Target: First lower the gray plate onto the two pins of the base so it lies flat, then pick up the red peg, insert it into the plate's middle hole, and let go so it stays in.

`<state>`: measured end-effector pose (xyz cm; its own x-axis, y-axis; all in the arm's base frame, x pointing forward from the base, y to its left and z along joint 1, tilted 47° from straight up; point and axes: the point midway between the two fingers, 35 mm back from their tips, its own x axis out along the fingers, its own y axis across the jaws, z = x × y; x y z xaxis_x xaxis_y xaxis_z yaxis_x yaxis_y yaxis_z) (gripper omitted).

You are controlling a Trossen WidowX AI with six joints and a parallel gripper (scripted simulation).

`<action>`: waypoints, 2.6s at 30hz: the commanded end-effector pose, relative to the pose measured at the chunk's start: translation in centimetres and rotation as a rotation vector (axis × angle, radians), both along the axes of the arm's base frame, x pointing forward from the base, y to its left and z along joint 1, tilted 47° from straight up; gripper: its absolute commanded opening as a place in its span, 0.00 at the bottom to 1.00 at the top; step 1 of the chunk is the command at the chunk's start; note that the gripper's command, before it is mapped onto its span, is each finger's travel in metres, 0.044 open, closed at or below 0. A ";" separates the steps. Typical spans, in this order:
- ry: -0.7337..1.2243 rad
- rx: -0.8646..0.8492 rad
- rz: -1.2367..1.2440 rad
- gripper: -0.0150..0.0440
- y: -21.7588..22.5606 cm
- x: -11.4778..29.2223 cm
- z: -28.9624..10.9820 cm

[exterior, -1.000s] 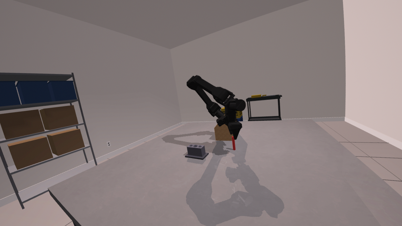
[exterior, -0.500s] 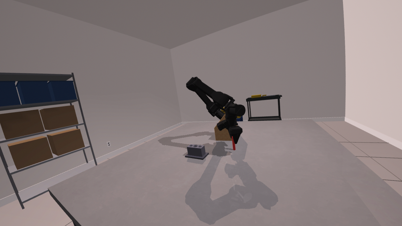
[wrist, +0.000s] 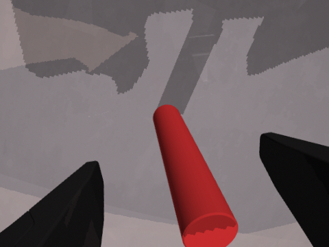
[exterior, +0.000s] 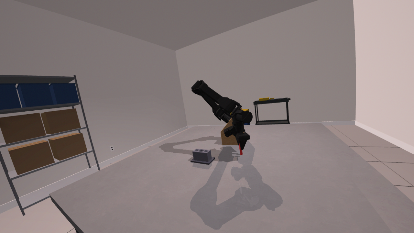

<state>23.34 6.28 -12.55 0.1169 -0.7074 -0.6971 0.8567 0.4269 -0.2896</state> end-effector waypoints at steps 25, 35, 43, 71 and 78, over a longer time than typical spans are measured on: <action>-0.001 0.000 0.005 0.25 1.4 0.1 1.1; 0.000 0.004 0.006 0.25 3.8 0.0 3.1; 0.001 0.004 0.005 0.25 5.7 -0.1 4.8; 0.005 0.023 0.016 0.25 3.1 4.7 8.7; 0.004 0.025 0.017 0.25 2.1 5.9 10.0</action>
<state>28.67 8.91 -3.15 0.1235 -0.6855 -0.7175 0.8482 0.4482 -0.2822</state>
